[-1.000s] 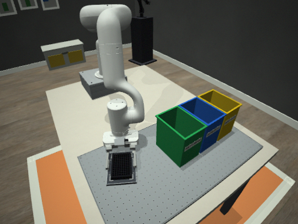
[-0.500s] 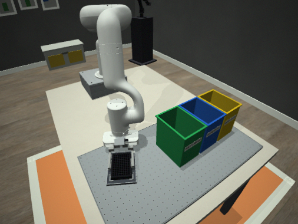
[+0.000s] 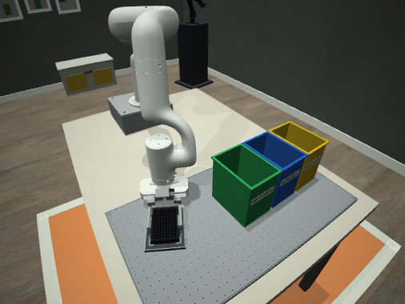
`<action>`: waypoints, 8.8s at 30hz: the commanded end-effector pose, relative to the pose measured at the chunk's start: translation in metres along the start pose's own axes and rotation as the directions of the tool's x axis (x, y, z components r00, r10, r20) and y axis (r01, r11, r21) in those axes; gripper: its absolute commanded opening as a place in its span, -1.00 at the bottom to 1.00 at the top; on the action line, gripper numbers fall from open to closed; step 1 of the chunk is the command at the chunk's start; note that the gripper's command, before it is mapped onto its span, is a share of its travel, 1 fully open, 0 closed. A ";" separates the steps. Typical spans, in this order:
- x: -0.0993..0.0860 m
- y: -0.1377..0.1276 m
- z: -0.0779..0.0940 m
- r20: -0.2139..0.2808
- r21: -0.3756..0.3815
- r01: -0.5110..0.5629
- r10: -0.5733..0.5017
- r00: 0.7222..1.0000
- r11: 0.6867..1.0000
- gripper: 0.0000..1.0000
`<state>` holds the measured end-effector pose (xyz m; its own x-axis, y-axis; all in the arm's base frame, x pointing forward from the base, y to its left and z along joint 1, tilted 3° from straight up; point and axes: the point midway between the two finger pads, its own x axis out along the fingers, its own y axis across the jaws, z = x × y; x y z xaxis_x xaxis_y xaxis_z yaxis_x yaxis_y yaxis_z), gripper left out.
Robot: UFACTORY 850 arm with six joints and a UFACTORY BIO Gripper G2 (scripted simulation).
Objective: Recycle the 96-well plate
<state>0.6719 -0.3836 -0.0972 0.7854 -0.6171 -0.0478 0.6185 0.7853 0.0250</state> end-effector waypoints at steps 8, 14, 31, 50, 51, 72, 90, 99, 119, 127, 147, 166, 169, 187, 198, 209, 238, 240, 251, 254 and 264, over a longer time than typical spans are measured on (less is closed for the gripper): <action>0.001 0.000 0.001 0.002 0.000 0.000 0.000 1.000 1.000 -1.00; 0.001 0.000 0.001 0.002 0.000 0.000 0.000 1.000 1.000 -1.00; 0.001 0.000 0.004 0.002 0.000 0.000 0.000 1.000 1.000 -1.00; 0.001 0.000 0.016 0.002 0.000 0.000 0.000 1.000 1.000 -1.00; 0.001 0.000 0.016 0.002 0.000 0.000 0.000 1.000 1.000 -1.00; 0.001 0.000 0.029 0.002 0.000 0.000 0.000 1.000 1.000 -1.00; 0.001 0.000 0.056 0.002 0.000 0.000 0.000 1.000 1.000 -1.00; 0.001 0.000 0.068 0.002 0.000 0.000 0.000 1.000 1.000 -1.00; 0.001 0.000 0.098 0.002 0.000 0.000 0.000 1.000 1.000 -1.00; 0.001 0.000 0.111 0.002 0.000 0.000 0.000 1.000 1.000 -1.00; 0.001 0.000 0.138 0.002 0.000 0.000 0.000 1.000 1.000 -1.00; 0.001 0.000 0.166 0.002 0.000 0.000 0.000 1.000 1.000 -1.00; 0.001 0.000 0.171 0.002 0.000 0.000 0.000 1.000 1.000 -1.00; 0.001 0.000 0.196 0.002 0.000 0.000 0.000 1.000 1.000 -1.00; 0.001 0.000 0.196 0.002 0.000 0.000 0.000 1.000 1.000 -1.00; -0.011 0.028 0.196 0.002 0.000 -0.296 0.296 0.955 0.955 -1.00; -0.044 0.104 0.194 0.002 -0.001 -0.496 0.496 0.868 0.868 -1.00; -0.047 0.110 0.194 0.002 -0.001 -0.496 0.496 0.868 0.868 -1.00; -0.058 0.138 0.193 0.002 0.000 -0.496 0.496 0.868 0.868 -1.00; -0.062 0.147 0.193 0.002 0.000 -0.496 0.496 0.868 0.868 -1.00; -0.074 0.175 0.193 0.002 0.000 -0.496 0.496 0.868 0.868 -1.00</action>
<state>0.7234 -0.2170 0.1019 0.9889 -0.1455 -0.0290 0.1467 0.9881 0.0459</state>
